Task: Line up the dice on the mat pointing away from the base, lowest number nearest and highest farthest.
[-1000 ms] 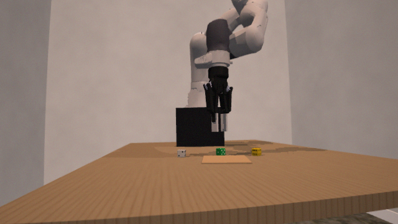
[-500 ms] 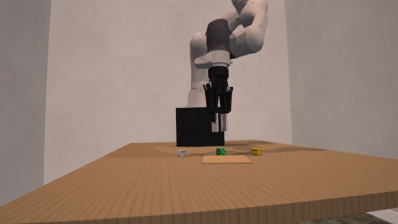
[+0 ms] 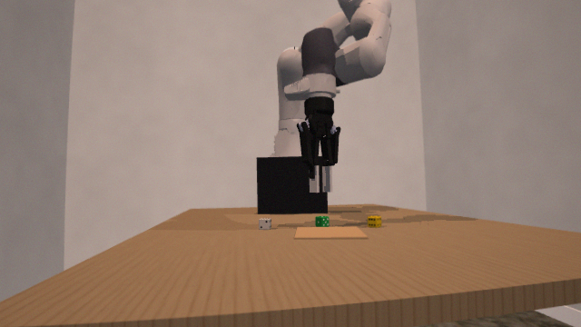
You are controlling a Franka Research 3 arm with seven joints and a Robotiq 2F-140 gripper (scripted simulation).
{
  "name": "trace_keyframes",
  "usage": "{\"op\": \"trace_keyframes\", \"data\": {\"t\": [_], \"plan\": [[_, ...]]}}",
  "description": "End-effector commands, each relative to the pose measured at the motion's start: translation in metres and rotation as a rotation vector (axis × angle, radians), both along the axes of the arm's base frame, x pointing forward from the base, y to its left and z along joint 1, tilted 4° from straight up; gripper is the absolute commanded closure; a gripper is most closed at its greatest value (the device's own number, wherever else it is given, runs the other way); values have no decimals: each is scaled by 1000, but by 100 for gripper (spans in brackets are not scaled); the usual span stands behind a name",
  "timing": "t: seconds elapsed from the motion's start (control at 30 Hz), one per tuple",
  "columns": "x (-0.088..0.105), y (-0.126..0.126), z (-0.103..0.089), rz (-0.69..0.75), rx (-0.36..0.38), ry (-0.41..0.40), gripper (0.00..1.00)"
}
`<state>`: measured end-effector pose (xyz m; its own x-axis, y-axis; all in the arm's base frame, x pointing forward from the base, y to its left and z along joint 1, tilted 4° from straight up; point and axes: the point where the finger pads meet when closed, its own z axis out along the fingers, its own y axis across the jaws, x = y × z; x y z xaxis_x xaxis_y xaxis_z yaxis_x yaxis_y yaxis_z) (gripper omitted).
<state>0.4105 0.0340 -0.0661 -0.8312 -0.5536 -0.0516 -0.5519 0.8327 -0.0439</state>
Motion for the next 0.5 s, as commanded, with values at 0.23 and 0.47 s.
{"op": "trace_keyframes", "data": {"t": [0.23, 0.47], "plan": [[1, 1, -4, -1, 0, 2, 75], [1, 1, -12, -1, 0, 2, 75]]}}
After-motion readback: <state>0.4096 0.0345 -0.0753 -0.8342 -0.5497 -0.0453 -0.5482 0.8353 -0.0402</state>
